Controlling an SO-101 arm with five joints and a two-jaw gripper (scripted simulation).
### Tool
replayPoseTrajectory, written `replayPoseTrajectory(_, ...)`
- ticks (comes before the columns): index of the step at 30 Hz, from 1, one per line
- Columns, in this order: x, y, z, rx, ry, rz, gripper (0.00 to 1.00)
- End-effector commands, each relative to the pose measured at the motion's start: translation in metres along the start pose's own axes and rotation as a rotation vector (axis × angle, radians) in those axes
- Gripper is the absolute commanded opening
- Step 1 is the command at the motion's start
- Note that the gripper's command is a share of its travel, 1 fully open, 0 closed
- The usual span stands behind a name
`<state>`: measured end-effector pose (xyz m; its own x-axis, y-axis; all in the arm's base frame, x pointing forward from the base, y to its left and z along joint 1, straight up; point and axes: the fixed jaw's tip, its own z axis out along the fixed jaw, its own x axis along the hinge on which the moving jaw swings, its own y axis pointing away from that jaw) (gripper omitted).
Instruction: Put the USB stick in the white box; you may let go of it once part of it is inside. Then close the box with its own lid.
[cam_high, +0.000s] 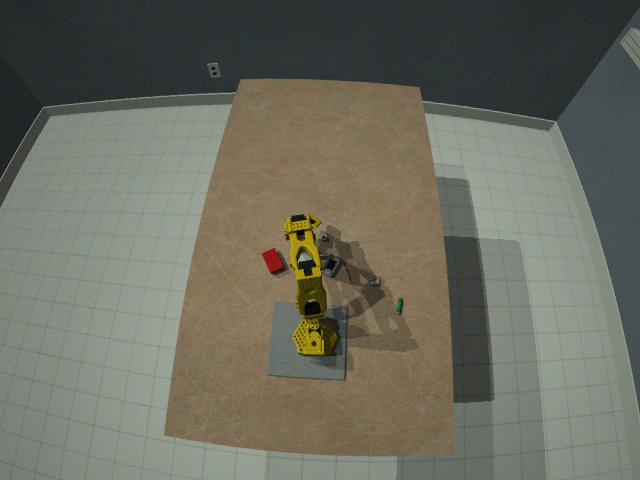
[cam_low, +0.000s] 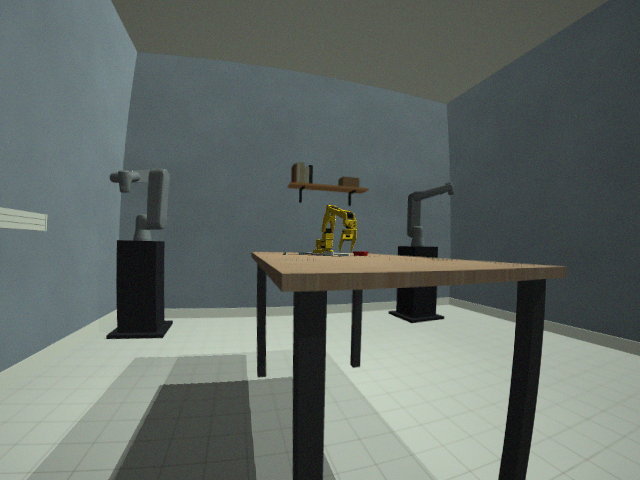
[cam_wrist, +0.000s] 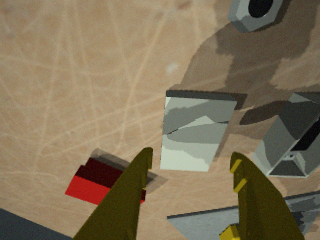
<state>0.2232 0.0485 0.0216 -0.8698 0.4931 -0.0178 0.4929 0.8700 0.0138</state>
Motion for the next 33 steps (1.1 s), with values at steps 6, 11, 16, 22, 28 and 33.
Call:
replayPoseTrajectory(6,0.004,-0.001,0.016,0.01,0.013,0.003,0.29)
replayPoseTrajectory(11,0.004,-0.002,0.018,0.01,0.013,0.003,0.29)
replayPoseTrajectory(16,0.004,-0.002,0.019,0.01,0.013,0.003,0.29)
replayPoseTrajectory(22,0.005,-0.002,0.02,0.01,0.013,0.003,0.29)
replayPoseTrajectory(28,0.007,-0.004,0.023,0.01,0.013,0.003,0.29)
replayPoseTrajectory(33,0.007,-0.004,0.023,0.01,0.013,0.003,0.29)
